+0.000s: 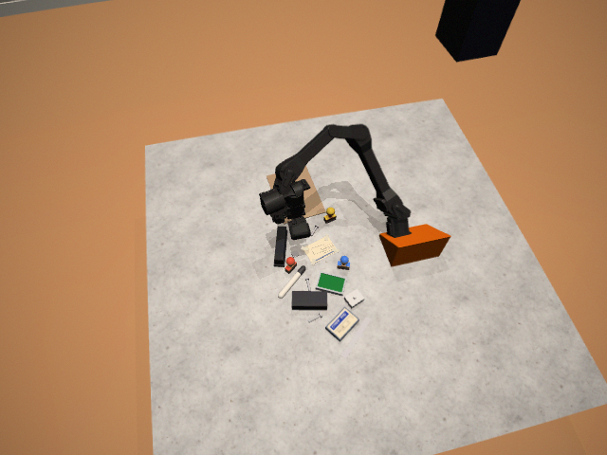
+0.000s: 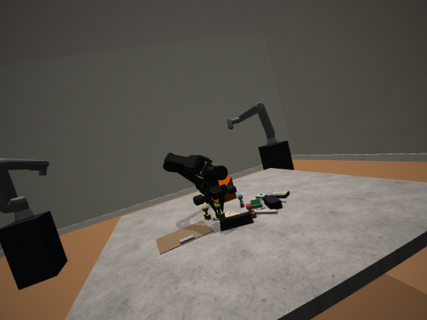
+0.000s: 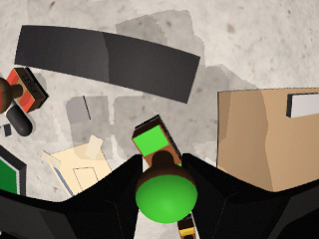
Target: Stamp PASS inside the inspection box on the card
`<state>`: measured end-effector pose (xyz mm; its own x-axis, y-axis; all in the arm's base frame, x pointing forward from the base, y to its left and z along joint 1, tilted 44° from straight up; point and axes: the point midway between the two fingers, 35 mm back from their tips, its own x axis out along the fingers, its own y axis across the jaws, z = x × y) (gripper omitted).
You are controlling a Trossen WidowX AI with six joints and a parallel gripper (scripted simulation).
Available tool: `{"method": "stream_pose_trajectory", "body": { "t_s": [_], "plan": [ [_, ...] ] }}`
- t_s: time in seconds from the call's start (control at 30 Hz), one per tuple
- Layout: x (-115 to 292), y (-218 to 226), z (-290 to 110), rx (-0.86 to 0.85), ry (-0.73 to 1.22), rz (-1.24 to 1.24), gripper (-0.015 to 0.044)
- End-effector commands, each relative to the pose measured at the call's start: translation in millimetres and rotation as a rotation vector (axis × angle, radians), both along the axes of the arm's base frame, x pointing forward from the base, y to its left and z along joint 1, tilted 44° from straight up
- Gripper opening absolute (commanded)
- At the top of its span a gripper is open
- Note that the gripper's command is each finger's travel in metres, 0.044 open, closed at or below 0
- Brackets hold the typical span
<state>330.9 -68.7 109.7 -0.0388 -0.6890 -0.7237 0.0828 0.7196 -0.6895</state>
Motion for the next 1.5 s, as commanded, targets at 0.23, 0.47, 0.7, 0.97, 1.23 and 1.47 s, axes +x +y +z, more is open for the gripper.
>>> {"method": "stream_pose_trajectory", "body": {
  "t_s": [0.23, 0.47, 0.7, 0.97, 1.23, 1.47],
  "plan": [
    [1, 6, 5, 0.005, -0.005, -0.001, 0.0],
    [1, 8, 7, 0.006, -0.005, -0.001, 0.0],
    [1, 11, 10, 0.006, -0.005, -0.001, 0.0],
    [1, 13, 12, 0.006, -0.005, -0.001, 0.0],
    [1, 16, 15, 0.006, -0.004, -0.001, 0.0],
    [1, 18, 18, 0.006, -0.004, -0.001, 0.0]
  ]
}}
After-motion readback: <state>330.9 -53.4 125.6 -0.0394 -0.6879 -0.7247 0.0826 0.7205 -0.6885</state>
